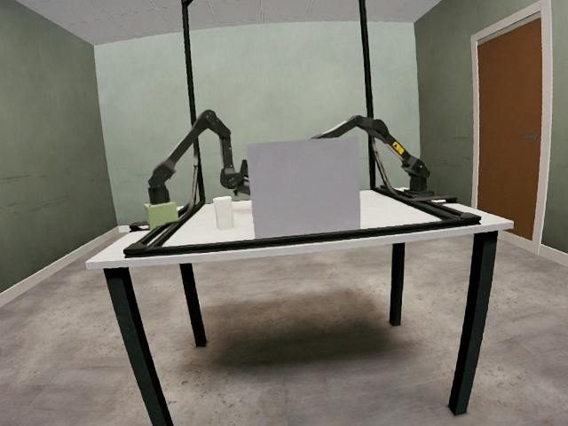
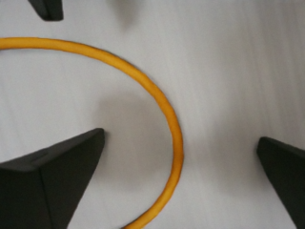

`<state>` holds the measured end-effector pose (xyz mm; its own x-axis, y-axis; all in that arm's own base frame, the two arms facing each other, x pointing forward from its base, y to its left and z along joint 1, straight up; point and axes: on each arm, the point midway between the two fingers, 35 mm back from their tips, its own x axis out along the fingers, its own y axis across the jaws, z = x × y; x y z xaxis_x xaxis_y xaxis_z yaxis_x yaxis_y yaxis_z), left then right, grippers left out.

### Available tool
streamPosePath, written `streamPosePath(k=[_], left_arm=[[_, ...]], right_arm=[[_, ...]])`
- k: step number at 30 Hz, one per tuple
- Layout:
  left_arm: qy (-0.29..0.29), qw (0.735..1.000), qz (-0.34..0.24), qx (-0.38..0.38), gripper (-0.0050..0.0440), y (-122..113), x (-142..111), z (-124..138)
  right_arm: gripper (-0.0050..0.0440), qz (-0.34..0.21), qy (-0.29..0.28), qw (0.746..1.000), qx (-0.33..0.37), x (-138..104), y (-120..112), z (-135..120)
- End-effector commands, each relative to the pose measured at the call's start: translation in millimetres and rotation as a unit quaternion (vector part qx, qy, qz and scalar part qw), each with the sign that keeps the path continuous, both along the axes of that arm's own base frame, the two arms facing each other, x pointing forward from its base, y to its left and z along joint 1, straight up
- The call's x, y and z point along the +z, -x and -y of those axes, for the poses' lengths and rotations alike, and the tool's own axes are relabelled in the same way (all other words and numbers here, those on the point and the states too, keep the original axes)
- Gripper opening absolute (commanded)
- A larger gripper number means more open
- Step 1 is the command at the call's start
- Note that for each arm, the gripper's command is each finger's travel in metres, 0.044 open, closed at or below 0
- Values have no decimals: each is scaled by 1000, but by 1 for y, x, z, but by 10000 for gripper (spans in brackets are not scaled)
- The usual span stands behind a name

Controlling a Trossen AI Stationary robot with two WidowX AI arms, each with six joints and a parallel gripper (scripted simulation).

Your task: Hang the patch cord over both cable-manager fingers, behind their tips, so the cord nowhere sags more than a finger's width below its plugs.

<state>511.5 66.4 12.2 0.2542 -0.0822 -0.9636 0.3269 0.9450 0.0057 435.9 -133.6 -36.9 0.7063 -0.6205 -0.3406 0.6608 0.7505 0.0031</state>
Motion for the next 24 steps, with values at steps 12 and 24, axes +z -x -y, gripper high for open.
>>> streamPosePath(k=[12, 24], left_arm=[[-1, 1000, 10, 0, 440, -3, 5, -1], [0, 1000, 4, 0, 440, -1, -3, -1]], right_arm=[[440, 8, 2, 1000, 0, 7, -3, 0], [440, 9, 2, 1000, 0, 8, -3, 0]])
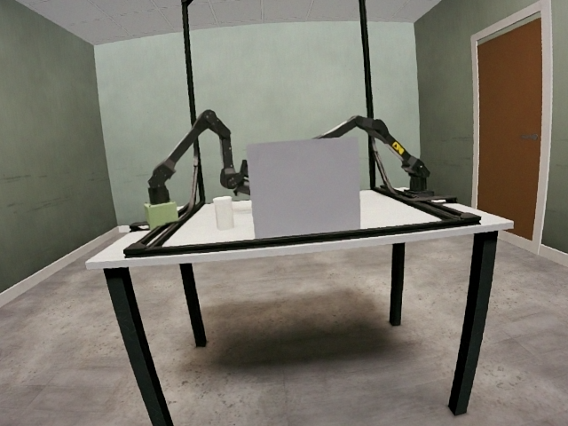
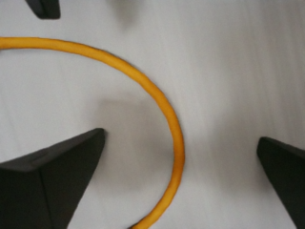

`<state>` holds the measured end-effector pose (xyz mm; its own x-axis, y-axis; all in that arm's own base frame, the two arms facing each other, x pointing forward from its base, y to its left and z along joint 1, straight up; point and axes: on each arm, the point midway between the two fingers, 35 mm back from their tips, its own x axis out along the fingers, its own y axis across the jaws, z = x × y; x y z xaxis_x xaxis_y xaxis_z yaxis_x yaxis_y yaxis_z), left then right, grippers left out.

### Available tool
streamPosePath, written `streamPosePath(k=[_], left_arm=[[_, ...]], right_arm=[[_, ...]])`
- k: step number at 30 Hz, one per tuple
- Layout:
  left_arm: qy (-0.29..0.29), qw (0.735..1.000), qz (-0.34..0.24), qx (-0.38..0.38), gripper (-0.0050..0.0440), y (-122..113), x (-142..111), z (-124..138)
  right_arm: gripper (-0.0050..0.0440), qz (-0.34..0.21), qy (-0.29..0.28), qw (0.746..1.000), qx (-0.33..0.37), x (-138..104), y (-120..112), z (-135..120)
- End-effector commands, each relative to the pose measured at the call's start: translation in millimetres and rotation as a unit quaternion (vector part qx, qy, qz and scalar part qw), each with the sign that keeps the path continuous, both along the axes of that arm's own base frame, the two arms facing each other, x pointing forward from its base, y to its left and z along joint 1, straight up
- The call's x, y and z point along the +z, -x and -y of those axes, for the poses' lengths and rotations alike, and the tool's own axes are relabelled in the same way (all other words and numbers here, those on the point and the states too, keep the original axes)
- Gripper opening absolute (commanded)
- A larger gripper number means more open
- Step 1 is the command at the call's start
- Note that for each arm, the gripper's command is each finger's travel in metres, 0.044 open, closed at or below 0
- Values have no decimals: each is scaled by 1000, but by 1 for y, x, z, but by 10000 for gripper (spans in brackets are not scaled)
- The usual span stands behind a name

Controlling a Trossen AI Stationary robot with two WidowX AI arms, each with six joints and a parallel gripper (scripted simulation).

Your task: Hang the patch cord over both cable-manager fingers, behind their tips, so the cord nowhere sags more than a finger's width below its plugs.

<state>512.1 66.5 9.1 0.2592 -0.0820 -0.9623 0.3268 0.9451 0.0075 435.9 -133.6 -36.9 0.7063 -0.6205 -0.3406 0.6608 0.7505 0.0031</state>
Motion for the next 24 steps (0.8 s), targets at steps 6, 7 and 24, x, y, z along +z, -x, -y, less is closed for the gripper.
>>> streamPosePath(k=[6, 7, 24], left_arm=[[-1, 1000, 8, 0, 440, -3, 6, -1], [-1, 1000, 8, 0, 440, -3, 6, -1], [-1, 1000, 8, 0, 440, -3, 6, -1]], right_arm=[[440, 9, 2, 1000, 0, 8, -3, 0], [440, 9, 2, 1000, 0, 8, -3, 0], [440, 9, 2, 1000, 0, 8, -3, 0]])
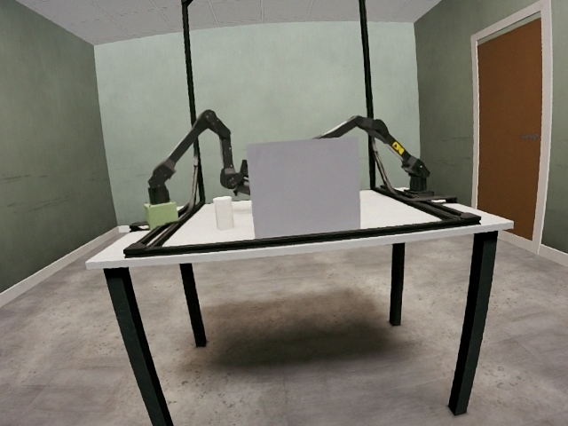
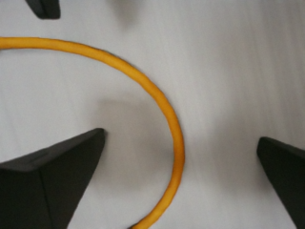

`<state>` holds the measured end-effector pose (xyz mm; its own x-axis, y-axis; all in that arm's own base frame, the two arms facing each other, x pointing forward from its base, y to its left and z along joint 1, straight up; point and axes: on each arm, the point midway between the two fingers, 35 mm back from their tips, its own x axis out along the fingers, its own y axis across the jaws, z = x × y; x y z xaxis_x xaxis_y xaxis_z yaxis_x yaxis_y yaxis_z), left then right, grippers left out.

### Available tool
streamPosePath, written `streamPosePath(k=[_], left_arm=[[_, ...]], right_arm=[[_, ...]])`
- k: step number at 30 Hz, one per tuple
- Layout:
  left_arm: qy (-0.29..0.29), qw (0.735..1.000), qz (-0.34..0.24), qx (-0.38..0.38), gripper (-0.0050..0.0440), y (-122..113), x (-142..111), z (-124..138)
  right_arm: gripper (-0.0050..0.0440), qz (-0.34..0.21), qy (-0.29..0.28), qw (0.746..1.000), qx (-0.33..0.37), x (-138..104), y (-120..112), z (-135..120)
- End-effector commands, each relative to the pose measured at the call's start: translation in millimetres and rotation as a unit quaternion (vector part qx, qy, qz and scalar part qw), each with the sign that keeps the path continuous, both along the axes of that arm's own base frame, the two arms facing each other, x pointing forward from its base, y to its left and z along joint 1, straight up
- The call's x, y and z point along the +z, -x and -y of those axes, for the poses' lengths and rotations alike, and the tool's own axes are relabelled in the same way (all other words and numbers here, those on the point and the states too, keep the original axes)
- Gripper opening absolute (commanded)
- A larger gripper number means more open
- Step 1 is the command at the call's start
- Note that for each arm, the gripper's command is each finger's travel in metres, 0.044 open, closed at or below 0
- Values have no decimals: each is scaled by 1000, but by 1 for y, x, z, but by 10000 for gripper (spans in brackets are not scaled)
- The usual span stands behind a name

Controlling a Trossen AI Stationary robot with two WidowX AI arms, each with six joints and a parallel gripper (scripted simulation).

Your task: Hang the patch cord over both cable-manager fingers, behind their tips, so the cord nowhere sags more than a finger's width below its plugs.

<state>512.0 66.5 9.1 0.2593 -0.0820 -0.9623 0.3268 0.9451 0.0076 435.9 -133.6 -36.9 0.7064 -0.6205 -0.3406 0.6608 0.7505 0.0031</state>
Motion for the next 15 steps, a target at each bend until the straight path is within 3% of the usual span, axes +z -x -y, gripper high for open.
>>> streamPosePath(k=[1, 5, 10, 12, 15], left_arm=[[-1, 1000, 8, 0, 440, -3, 6, -1], [-1, 1000, 8, 0, 440, -3, 6, -1], [-1, 1000, 8, 0, 320, -3, 6, -1], [-1, 1000, 8, 0, 320, -3, 6, -1], [-1, 1000, 8, 0, 248, -3, 6, -1]], right_arm=[[440, 9, 2, 1000, 0, 8, -3, 0], [440, 9, 2, 1000, 0, 8, -3, 0], [440, 9, 2, 1000, 0, 8, -3, 0], [440, 9, 2, 1000, 0, 8, -3, 0], [440, 9, 2, 1000, 0, 8, -3, 0]])
